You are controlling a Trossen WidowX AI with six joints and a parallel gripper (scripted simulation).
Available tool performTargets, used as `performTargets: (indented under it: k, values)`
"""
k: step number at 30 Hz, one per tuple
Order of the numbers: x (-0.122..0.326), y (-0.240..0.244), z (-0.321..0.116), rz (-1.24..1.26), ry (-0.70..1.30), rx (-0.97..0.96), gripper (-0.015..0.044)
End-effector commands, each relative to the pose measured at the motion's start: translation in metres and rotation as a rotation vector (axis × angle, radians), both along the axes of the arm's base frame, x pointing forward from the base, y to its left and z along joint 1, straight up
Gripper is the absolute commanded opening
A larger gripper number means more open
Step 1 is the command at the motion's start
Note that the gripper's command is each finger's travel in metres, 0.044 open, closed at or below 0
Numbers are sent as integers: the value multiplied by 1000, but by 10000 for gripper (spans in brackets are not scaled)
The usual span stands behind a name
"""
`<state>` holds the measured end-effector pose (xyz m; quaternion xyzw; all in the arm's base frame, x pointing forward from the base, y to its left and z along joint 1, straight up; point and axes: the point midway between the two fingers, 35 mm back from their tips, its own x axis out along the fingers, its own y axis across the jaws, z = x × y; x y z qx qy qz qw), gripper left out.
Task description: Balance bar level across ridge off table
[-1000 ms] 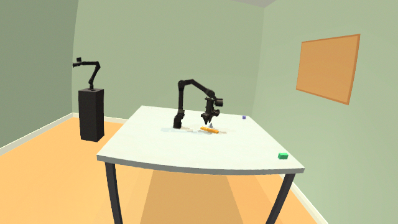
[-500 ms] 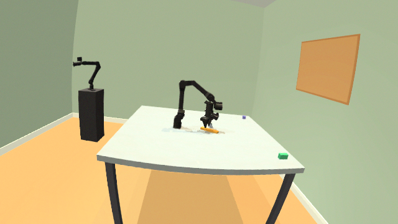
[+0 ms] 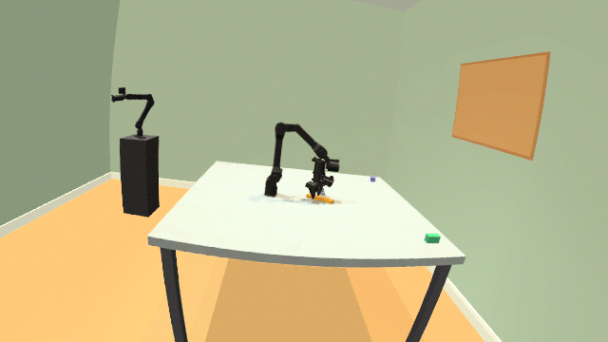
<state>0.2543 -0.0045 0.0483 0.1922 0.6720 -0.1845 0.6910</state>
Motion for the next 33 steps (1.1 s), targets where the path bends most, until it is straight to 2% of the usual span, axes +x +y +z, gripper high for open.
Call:
performTargets:
  k: [1,10,17,23,27,33]
  values:
    - [-1,0,-2,-5,4,-4,315]
    - [-1,0,-2,-5,4,-4,315]
    - [-1,0,-1,0,4,0,131]
    - [-1,0,-1,0,4,0,91]
    - [0,0,5,0,3,0,0]
    - [2,0,20,-1,3,-1,0]
